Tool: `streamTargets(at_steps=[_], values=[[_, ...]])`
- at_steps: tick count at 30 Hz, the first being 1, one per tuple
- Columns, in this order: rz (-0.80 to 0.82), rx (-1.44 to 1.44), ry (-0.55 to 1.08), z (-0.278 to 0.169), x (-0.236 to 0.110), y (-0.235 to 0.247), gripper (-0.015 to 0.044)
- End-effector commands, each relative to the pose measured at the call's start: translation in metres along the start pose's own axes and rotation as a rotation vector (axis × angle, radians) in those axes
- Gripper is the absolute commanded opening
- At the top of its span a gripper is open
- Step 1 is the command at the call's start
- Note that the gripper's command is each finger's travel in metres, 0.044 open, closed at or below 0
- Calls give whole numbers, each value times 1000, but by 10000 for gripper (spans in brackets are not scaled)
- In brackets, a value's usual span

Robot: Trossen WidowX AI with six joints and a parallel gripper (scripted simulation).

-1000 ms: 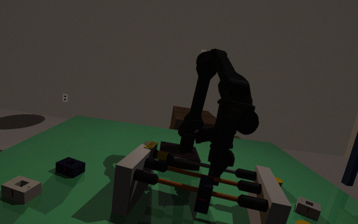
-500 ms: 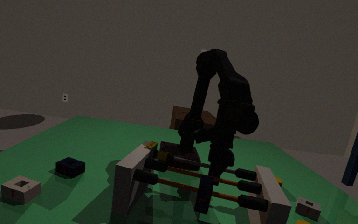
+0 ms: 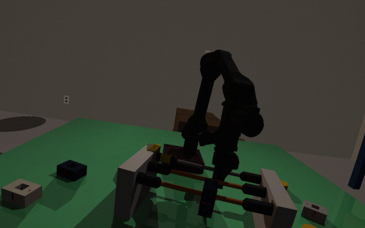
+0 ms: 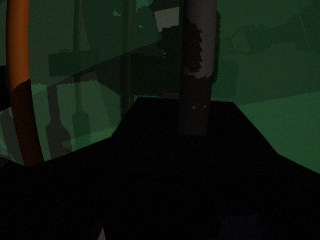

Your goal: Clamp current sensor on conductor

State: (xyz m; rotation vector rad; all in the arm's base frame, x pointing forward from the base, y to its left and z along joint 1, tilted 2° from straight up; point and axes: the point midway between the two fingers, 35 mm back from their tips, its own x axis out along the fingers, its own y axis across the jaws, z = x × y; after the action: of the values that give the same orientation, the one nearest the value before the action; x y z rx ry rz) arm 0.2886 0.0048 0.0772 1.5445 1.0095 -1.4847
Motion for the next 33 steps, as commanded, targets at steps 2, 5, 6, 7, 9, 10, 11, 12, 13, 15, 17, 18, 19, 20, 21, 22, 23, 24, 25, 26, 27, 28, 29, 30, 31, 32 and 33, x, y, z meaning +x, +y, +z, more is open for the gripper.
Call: streamTargets(at_steps=[2, 5, 6, 7, 9, 10, 11, 12, 13, 15, 17, 18, 19, 20, 21, 22, 23, 24, 25, 26, 27, 28, 29, 30, 31, 32, 33], values=[[0, 0, 0, 0, 0, 0, 277], [0, 0, 0, 0, 0, 0, 277], [0, 0, 0, 0, 0, 0, 277], [0, 0, 0, 0, 0, 0, 277], [0, 0, 0, 0, 0, 0, 277], [0, 0, 0, 0, 0, 0, 277], [0, 0, 0, 0, 0, 0, 277], [0, 0, 0, 0, 0, 0, 277], [0, 0, 0, 0, 0, 0, 277], [0, 0, 0, 0, 0, 0, 303], [0, 0, 0, 0, 0, 0, 355], [0, 0, 0, 0, 0, 0, 382], [0, 0, 0, 0, 0, 0, 408], [0, 0, 0, 0, 0, 0, 434], [0, 0, 0, 0, 0, 0, 440], [0, 0, 0, 0, 0, 0, 440], [0, 0, 0, 0, 0, 0, 440], [0, 0, 0, 0, 0, 0, 440], [0, 0, 0, 0, 0, 0, 440], [0, 0, 0, 0, 0, 0, 440], [0, 0, 0, 0, 0, 0, 440], [0, 0, 0, 0, 0, 0, 440], [0, 0, 0, 0, 0, 0, 440], [0, 0, 0, 0, -2, 0, 440], [1, 0, 0, 0, -8, 1, 440], [2, 1, 0, -1, -19, 3, 440], [3, 2, 0, -1, -32, 4, 440]])
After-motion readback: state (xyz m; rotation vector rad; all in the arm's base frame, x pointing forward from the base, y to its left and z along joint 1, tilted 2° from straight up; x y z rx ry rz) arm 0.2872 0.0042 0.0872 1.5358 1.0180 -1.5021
